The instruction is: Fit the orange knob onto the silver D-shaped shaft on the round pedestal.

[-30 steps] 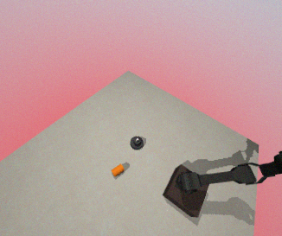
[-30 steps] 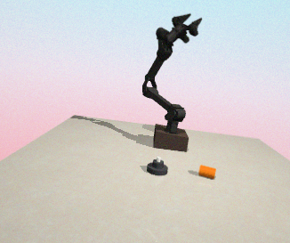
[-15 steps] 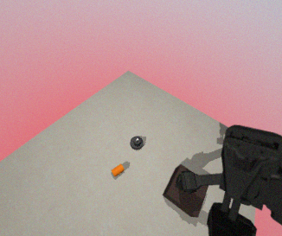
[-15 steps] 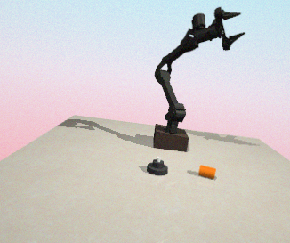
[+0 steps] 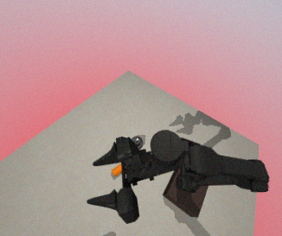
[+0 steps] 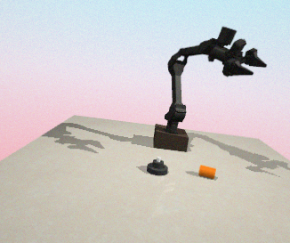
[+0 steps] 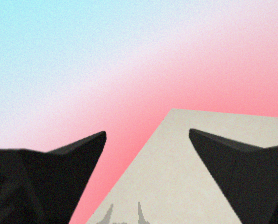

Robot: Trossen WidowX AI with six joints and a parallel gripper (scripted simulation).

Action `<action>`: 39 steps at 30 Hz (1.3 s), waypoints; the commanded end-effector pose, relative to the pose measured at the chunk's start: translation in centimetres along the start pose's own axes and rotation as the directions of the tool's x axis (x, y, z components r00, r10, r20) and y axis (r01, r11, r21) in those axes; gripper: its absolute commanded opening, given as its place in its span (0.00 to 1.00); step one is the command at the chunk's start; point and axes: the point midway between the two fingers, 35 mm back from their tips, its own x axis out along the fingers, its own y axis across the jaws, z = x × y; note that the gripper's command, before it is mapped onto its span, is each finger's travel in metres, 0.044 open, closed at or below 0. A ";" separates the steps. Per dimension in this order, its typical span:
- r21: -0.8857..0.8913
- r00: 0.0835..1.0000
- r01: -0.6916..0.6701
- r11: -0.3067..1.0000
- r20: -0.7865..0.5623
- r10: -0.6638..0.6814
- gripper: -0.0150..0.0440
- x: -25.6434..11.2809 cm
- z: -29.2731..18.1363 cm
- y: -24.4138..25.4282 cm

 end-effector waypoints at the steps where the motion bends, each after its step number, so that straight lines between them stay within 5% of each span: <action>1: 0.367 0.973 0.203 0.908 -0.177 -0.147 1.00 3.7 -4.1 -5.2; 6: 0.654 0.884 0.464 0.598 -0.378 -0.274 1.00 6.1 -9.4 -10.6; 12: 0.752 0.703 0.660 0.014 -0.610 -0.367 1.00 7.4 -16.3 -16.1; 18: 0.615 0.472 0.578 -0.536 -0.788 -0.395 1.00 6.9 -22.8 -20.1; 22: 0.496 0.320 0.408 -0.767 -0.864 -0.388 1.00 5.1 -26.5 -22.5; 39: 0.477 0.296 0.375 -0.795 -0.874 -0.385 1.00 5.5 -29.2 -23.8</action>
